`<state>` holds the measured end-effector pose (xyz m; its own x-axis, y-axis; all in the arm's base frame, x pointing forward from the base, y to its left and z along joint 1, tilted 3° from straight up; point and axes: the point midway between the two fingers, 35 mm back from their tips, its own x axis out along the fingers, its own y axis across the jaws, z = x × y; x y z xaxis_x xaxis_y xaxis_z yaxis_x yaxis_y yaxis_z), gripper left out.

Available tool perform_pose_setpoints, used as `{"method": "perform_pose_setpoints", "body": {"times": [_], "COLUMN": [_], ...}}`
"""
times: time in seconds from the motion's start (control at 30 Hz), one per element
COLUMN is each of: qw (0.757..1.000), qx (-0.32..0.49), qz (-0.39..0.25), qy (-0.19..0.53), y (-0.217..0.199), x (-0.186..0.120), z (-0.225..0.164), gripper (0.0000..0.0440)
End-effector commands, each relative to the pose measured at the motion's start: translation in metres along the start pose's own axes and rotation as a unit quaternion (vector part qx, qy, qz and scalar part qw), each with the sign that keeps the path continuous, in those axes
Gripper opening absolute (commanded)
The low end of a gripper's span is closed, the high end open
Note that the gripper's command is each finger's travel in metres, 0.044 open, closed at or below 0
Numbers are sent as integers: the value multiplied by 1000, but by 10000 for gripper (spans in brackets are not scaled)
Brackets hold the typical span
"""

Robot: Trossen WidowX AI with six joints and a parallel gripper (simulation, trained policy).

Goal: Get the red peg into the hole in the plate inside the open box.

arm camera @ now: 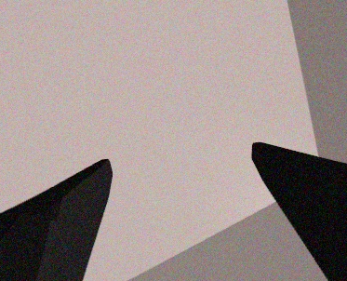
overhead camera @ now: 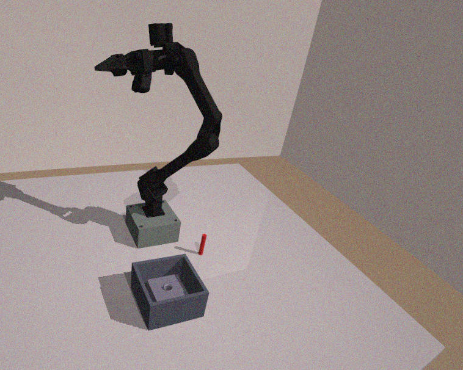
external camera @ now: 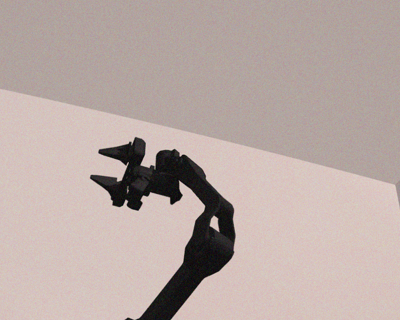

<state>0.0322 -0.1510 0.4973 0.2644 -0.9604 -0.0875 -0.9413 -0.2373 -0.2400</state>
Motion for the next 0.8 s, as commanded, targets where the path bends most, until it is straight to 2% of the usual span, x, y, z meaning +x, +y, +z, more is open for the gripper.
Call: {"method": "perform_pose_setpoints", "body": {"times": [0.0, 0.07, 0.37, 0.77], "qw": [1000, 999, 982, 923], "qx": [9, 35, 178, 354], "qz": [0, -3, -28, -34], "qy": [-2, -9, -58, -145], "y": [0, 1, 0, -5], "x": [0, 1, 10, 23], "z": [1, 4, 23, 52], "gripper": [417, 440, 440, 440]}}
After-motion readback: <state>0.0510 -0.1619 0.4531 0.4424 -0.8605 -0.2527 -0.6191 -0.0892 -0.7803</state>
